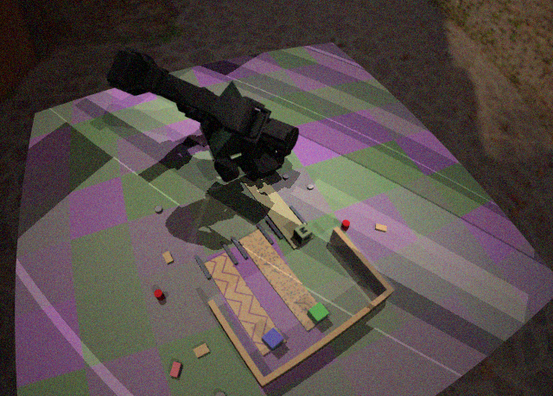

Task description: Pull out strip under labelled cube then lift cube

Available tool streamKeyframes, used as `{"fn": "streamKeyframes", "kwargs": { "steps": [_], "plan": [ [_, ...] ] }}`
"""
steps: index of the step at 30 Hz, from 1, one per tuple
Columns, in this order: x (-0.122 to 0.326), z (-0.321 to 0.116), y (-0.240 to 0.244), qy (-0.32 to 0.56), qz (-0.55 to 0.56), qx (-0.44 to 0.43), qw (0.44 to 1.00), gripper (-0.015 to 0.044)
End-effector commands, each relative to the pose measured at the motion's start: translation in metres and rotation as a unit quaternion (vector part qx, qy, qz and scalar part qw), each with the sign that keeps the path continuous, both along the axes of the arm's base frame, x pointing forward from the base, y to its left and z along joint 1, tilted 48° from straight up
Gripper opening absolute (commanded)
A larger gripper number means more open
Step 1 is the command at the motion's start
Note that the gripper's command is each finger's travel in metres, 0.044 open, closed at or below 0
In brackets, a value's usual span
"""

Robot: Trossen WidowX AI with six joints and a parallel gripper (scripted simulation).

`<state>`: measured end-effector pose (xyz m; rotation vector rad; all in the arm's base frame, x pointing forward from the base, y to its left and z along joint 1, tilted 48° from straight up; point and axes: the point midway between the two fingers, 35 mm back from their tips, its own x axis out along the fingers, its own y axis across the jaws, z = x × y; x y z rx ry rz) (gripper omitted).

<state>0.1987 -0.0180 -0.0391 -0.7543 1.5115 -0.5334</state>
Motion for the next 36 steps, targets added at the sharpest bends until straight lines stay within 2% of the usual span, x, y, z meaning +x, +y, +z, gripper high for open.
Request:
{"fn": "streamKeyframes", "kwargs": {
  "steps": [1, 8, 13, 17, 33, 34, 36],
  "plan": [
    [-0.006, -0.001, -0.005, 0.008, -0.01, -0.001, 1.0, 0.0],
    [-0.006, -0.001, -0.005, 0.008, -0.01, -0.001, 1.0, 0.0],
    [0.001, 0.027, 0.03, 0.007, -0.009, 0.0, 1.0, 0.0],
    [0.001, 0.029, 0.032, 0.008, -0.01, 0.0, 1.0, 0.0],
    [0.066, 0.026, 0.044, 0.023, 0.006, 0.0, 1.0, 0.042],
    [0.07, 0.026, 0.045, 0.023, 0.006, 0.0, 1.0, 0.044],
    [0.077, 0.026, 0.047, 0.022, 0.006, 0.0, 1.0, 0.044]
  ]
}}
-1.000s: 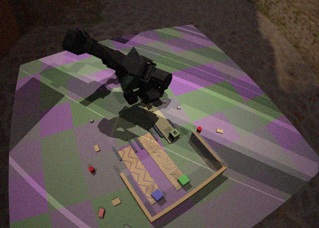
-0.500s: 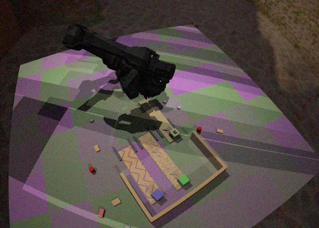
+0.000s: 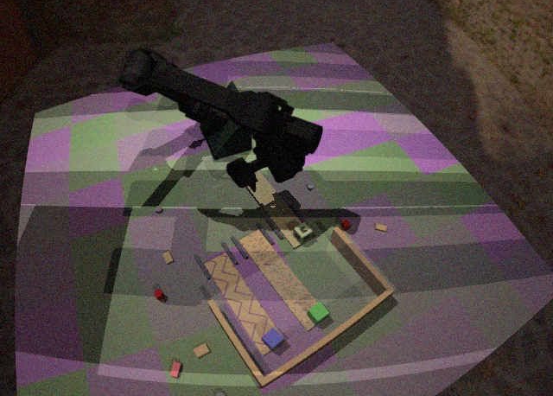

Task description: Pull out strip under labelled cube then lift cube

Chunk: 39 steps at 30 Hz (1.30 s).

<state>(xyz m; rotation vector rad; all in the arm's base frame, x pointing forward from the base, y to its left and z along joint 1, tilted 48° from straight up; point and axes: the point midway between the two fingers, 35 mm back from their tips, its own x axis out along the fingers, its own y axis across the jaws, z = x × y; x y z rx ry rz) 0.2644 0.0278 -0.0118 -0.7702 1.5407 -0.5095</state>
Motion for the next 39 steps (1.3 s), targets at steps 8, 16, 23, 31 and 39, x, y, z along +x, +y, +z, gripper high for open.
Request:
{"fn": "streamKeyframes", "kwargs": {
  "steps": [8, 16, 23, 31, 39],
  "plan": [
    [0.042, 0.0, 0.008, 0.003, 0.001, -0.003, 1.0, 0.044],
    [0.073, 0.0, 0.014, 0.002, 0.001, -0.003, 1.0, 0.044],
    [0.099, -0.001, 0.019, 0.002, 0.001, -0.003, 1.0, 0.044],
    [0.13, -0.004, 0.022, 0.001, 0.001, -0.002, 1.0, 0.044],
    [0.139, -0.009, 0.018, 0.0, 0.001, -0.002, 1.0, 0.0309]
  ]
}}
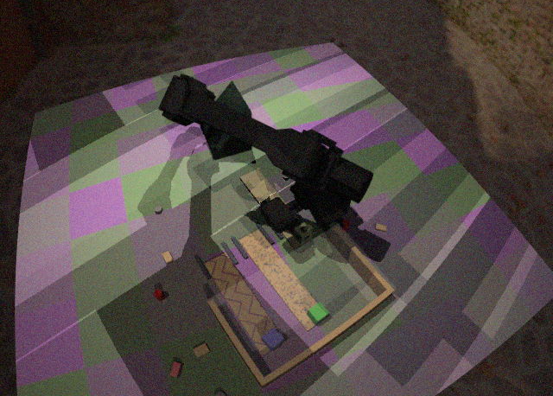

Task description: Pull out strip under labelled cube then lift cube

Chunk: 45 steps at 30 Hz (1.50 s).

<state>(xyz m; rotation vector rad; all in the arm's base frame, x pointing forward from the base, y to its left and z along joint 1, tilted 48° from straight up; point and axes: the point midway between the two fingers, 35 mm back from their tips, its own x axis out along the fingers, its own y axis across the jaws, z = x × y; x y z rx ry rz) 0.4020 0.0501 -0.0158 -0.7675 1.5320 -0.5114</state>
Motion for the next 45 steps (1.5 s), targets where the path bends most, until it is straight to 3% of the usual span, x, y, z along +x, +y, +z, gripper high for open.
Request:
{"fn": "streamKeyframes", "kwargs": {
  "steps": [1, 3, 35, 39, 45],
  "plan": [
    [0.002, -0.006, -0.006, 0.005, 0.0, -0.003, 1.0, 0.0282],
    [0.002, -0.009, -0.008, 0.005, 0.0, -0.003, 1.0, 0.025],
    [0.002, -0.039, -0.041, 0.004, 0.0, -0.004, 1.0, 0.025],
    [0.003, -0.037, -0.039, 0.001, -0.001, -0.002, 1.0, 0.0145],
    [0.003, -0.037, -0.039, 0.001, -0.001, -0.002, 1.0, 0.0105]
  ]
}}
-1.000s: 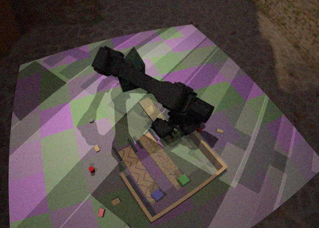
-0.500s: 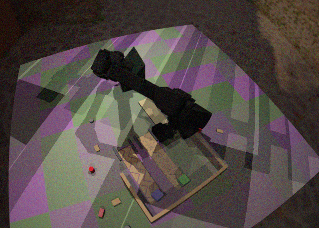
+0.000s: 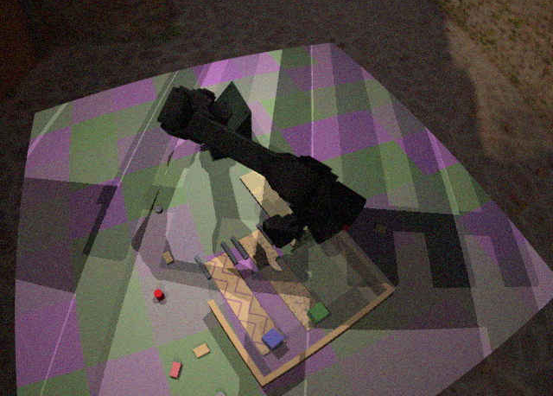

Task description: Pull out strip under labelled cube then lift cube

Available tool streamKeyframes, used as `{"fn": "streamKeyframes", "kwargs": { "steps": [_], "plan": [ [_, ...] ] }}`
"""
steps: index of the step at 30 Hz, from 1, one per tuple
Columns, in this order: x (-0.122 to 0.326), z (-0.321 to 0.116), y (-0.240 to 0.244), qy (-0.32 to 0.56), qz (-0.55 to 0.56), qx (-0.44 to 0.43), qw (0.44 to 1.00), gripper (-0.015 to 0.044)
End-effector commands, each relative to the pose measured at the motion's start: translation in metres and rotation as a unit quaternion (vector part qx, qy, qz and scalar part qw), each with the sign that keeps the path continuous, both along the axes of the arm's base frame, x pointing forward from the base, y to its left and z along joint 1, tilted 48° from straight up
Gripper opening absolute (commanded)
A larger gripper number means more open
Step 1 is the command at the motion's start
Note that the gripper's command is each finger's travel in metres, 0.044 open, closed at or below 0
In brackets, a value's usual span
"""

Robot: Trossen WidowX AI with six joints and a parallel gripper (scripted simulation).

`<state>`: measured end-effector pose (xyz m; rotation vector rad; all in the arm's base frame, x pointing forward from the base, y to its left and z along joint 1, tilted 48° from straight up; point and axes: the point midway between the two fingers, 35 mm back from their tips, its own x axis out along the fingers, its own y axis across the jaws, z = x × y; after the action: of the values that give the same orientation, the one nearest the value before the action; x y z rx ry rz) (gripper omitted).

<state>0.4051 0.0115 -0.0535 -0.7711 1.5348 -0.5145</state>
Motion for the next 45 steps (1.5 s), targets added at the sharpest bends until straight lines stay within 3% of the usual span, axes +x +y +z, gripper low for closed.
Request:
{"fn": "streamKeyframes", "kwargs": {
  "steps": [1, 5, 37, 45],
  "plan": [
    [0.0, 0.0, 0.0, 0.0, 0.0, 0.0, 1.0, 0.0098],
    [-0.001, 0.001, 0.0, 0.0, -0.001, 0.0, 1.0, 0.0],
    [-0.101, 0.035, 0.024, 0.006, 0.001, -0.001, 1.0, 0.0],
    [-0.103, 0.054, 0.044, 0.007, 0.001, 0.0, 1.0, 0.0]
  ]
}}
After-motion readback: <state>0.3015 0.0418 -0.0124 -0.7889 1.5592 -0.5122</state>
